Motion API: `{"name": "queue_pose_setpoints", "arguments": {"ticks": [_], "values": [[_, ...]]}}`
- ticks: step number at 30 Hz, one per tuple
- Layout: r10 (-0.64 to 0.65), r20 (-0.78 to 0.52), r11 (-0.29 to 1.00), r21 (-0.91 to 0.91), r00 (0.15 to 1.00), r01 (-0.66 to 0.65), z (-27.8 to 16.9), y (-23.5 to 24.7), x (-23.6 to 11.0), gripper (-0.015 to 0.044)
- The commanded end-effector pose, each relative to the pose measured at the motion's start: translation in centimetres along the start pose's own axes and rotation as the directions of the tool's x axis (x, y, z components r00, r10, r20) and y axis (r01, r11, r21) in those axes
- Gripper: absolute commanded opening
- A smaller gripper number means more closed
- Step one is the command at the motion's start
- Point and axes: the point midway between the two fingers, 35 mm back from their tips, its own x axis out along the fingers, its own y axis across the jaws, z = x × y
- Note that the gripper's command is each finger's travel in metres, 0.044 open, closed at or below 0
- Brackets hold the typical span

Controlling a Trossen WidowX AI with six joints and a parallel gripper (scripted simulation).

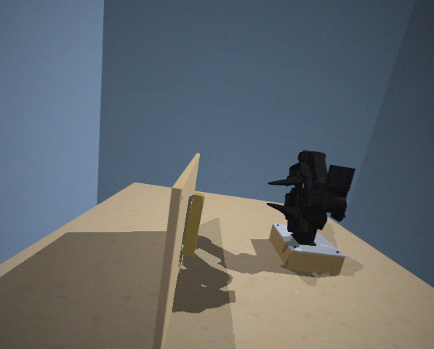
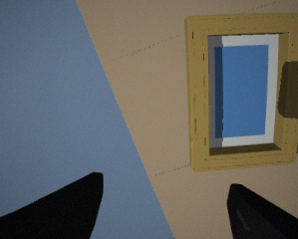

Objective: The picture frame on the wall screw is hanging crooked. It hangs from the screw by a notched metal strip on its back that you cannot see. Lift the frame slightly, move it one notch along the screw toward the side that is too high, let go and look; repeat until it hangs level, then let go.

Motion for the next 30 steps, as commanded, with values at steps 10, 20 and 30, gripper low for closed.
{"name": "queue_pose_setpoints", "arguments": {"ticks": [10, 20, 30], "values": [[0.001, 0.005, 1.000, -0.003, 1.000, -0.001, 0.13, -0.04, -0.01, 0.0260], [0.001, 0.005, 1.000, -0.003, 1.000, -0.001, 0.13, -0.04, -0.01, 0.0260], [0.002, 0.000, 1.000, -0.019, 1.000, -0.002, -0.17, -0.49, 0.80, 0.0260]]}}
